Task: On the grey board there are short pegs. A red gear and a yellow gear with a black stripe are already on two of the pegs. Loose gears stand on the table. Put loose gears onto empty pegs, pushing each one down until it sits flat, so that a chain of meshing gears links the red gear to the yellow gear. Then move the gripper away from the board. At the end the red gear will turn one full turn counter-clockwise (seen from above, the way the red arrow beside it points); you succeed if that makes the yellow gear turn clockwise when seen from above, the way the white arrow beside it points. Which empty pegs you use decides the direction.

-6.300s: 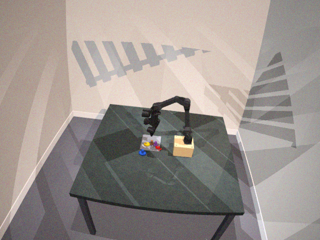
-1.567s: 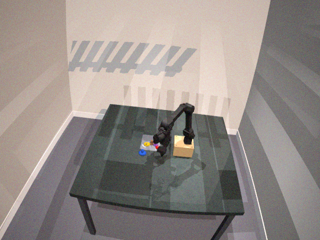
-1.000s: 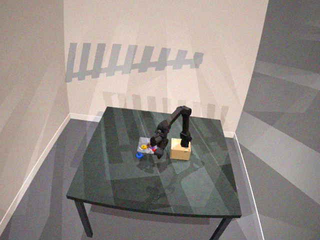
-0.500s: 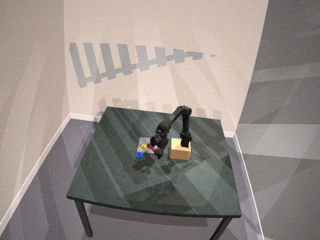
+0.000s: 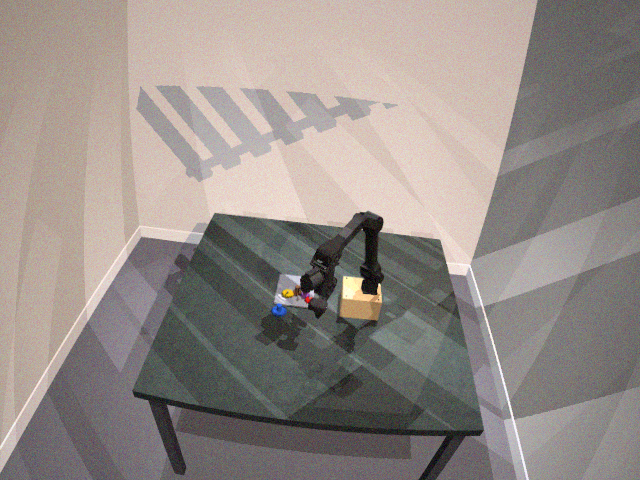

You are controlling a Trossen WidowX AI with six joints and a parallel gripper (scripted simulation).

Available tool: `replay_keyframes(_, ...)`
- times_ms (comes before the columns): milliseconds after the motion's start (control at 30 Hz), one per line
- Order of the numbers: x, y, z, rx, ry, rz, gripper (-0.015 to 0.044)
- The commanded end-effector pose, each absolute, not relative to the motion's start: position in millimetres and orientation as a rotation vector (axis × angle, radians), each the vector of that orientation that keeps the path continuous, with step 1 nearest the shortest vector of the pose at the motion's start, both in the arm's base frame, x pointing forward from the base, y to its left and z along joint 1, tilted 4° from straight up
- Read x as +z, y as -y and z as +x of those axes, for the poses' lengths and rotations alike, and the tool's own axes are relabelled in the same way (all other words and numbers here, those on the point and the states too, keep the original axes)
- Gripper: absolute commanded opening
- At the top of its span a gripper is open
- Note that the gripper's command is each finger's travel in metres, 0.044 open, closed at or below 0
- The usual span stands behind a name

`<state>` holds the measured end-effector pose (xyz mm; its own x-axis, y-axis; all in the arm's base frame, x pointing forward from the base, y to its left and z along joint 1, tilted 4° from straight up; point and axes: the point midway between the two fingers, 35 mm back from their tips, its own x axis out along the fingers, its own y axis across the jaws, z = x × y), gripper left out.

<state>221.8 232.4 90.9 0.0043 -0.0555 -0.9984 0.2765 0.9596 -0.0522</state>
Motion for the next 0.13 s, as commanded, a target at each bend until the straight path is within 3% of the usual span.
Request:
replay_keyframes(0,91.1,-232.6,221.4,-0.265,-1.549,0.180,0.0440)
replay_keyframes(100,91.1,-232.6,221.4,-0.265,-1.549,0.180,0.0440)
